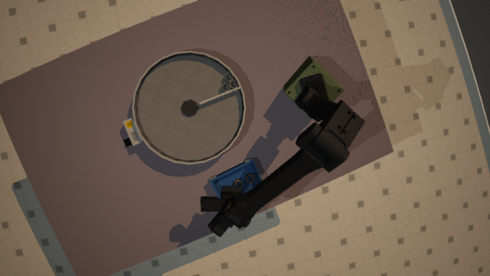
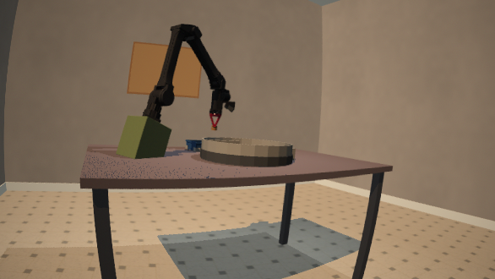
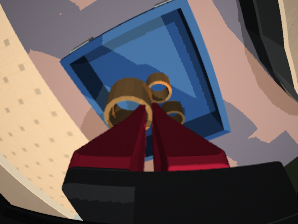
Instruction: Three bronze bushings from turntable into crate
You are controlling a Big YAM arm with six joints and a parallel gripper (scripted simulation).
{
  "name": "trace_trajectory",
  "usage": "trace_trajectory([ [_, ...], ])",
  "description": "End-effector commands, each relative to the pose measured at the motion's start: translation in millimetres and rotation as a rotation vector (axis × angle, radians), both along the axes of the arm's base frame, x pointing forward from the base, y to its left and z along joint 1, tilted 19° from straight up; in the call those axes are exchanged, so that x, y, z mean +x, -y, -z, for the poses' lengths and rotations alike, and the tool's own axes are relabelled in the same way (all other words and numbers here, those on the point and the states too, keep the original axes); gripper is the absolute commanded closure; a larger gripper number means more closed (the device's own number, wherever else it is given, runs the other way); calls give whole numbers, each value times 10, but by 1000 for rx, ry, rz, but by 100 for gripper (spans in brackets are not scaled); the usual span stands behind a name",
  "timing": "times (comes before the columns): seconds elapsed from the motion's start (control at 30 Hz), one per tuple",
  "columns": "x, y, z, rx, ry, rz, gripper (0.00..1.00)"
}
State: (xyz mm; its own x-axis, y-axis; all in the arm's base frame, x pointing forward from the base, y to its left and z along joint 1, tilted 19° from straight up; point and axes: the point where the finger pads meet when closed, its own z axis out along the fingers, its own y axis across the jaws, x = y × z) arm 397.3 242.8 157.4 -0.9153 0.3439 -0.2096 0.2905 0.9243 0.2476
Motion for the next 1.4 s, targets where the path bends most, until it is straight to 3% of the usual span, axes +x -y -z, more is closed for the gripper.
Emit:
trace_trajectory([
  [0.0, 154, -97, -282, 29, 45, 14, 100],
  [0.9, 157, -99, -277, 29, 45, 14, 100],
  [1.03, 212, -128, -106, 27, 43, 15, 100],
  [1.1, 106, -56, 192, 4, 5, 16, 100],
  [1.23, 174, -84, 422, 4, 5, 18, 100],
  [1.33, 213, -101, 538, 4, 5, 19, 100],
  [1.37, 308, -158, 451, 18, 27, 19, 100],
])
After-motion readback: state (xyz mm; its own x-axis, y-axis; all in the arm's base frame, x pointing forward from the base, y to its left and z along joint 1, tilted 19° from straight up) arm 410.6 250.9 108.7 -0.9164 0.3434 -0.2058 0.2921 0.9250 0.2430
